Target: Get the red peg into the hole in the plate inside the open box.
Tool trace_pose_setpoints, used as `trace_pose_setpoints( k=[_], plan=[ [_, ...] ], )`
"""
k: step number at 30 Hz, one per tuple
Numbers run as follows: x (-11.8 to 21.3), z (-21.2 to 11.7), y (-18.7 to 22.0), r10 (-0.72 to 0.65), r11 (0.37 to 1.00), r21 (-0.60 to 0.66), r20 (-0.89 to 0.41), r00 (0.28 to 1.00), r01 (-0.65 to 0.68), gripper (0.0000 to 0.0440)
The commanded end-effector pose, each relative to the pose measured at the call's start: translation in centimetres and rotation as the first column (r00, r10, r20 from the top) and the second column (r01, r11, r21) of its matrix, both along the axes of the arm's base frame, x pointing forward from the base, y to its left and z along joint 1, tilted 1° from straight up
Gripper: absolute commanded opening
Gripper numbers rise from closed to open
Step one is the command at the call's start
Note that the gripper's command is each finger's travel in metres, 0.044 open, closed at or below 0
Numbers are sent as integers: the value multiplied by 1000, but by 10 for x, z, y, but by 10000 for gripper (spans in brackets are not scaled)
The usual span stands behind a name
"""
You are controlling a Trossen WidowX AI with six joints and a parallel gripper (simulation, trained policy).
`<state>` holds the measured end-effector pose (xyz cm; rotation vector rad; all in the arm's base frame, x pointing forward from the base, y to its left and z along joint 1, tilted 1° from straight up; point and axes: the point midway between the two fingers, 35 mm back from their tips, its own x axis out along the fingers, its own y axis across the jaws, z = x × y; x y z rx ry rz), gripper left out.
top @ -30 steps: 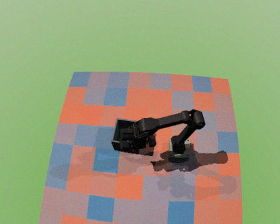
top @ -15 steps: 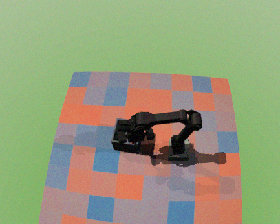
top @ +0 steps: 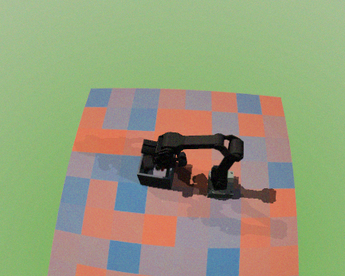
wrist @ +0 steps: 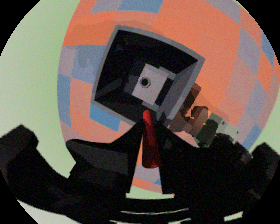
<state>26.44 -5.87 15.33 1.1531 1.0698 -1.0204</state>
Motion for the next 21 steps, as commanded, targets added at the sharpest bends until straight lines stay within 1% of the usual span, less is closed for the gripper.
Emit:
trace_pose_setpoints(
  k=[1,12,21],
  plan=[
    [6,0,-8,3,1000,-1,6,1000,-3,0],
    [12,-23,-30,-1,1000,3,-27,1000,1,0],
    [17,-45,-39,4,1000,18,-44,999,-4,0]
  ],
)
